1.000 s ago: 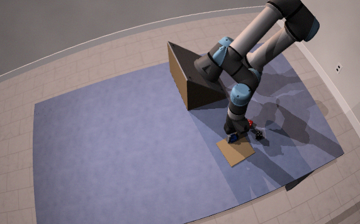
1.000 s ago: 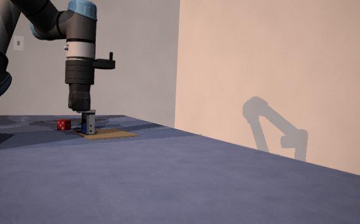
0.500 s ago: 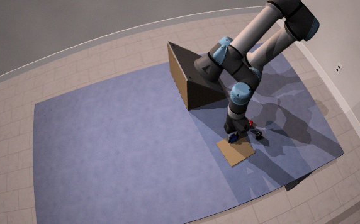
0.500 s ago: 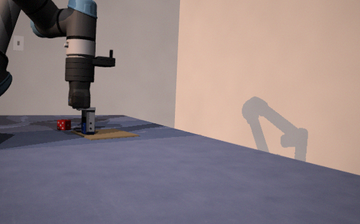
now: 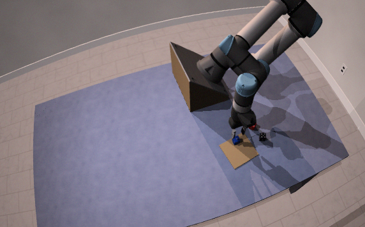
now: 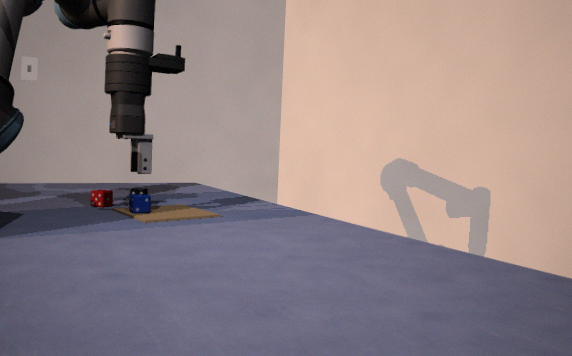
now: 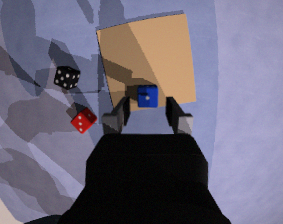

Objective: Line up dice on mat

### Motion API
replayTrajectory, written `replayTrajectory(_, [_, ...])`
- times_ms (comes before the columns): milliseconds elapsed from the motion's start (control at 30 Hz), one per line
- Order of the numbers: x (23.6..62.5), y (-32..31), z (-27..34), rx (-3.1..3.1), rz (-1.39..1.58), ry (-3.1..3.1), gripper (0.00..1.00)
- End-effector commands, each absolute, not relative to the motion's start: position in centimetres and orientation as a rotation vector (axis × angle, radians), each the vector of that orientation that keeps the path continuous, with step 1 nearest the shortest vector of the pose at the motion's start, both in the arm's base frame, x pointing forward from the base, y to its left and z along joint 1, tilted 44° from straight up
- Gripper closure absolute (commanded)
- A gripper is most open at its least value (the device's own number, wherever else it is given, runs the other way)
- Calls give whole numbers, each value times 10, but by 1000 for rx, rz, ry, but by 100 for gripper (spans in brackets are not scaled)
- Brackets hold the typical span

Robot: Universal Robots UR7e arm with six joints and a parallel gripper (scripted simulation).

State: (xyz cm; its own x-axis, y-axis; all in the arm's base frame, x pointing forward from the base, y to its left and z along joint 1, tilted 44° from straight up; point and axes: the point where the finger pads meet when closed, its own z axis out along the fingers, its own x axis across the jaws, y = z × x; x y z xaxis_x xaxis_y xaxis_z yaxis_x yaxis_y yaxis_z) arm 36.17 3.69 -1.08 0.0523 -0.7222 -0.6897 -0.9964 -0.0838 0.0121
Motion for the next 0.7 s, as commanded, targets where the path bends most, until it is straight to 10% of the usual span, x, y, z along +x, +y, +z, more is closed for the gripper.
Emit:
replayTrajectory(0, [363, 24, 3, -1859, 754, 1718, 13])
replayTrajectory(667, [363, 20, 7, -1859, 754, 1718, 0])
